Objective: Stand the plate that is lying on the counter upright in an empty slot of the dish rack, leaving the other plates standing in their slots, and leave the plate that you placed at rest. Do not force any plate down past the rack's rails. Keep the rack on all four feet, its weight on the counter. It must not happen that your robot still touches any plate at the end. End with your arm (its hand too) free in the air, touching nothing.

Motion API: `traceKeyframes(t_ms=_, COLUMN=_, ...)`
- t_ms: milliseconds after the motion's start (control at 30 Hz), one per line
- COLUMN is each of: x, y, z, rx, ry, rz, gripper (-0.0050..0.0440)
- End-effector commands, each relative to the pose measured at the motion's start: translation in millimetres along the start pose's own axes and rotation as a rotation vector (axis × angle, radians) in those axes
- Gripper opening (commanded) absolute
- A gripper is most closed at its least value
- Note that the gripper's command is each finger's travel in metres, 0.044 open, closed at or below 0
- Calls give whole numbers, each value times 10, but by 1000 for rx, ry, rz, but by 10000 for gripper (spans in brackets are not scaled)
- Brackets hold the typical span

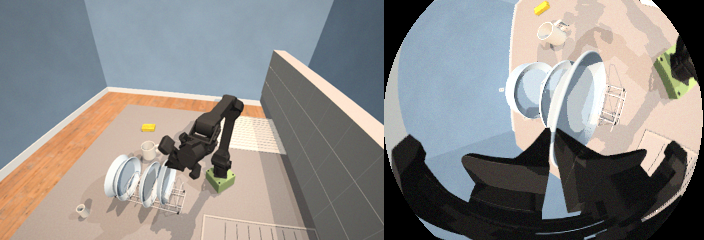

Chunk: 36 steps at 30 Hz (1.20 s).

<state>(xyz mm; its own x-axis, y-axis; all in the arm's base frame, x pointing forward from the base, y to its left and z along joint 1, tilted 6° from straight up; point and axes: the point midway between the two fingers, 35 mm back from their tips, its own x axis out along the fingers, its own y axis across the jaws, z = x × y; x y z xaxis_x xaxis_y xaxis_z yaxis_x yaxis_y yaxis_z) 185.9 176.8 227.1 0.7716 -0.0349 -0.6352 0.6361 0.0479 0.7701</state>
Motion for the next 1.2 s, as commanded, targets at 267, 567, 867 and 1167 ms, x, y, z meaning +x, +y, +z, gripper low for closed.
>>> traceKeyframes(t_ms=267, x=30, y=-23, z=9, rx=4, ry=2, rz=9, gripper=0)
traceKeyframes(t_ms=567, x=67, y=-63, z=10, rx=4, ry=2, rz=9, gripper=0)
traceKeyframes(t_ms=867, x=97, y=-93, z=10, rx=4, ry=1, rz=9, gripper=0)
traceKeyframes(t_ms=1167, x=134, y=-133, z=13, rx=4, ry=1, rz=9, gripper=0)
